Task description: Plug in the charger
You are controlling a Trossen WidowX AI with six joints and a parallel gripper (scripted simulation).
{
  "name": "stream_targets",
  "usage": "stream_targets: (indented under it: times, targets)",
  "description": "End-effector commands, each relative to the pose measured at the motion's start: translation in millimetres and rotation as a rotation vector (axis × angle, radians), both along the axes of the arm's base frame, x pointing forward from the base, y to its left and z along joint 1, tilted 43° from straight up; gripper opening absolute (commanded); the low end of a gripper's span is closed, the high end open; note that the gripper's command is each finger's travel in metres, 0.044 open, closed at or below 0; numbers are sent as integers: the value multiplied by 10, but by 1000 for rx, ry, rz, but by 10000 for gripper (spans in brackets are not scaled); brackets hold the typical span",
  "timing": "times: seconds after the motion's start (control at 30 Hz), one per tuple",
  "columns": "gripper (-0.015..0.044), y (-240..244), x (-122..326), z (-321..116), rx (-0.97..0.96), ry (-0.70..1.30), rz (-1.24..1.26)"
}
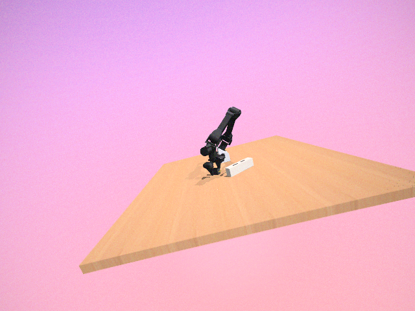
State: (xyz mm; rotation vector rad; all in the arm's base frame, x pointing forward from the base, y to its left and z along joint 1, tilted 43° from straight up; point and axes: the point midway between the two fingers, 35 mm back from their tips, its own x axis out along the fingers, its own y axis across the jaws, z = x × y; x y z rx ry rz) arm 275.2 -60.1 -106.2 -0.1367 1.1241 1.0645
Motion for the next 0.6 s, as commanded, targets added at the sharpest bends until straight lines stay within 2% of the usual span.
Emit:
stream_targets:
  times: [0.0,0.33,0.57]
  targets:
    - [387,-2,2,2,0,-1,0]
    - [125,-2,2,2,0,-1,0]
    - [78,-2,2,2,0,-1,0]
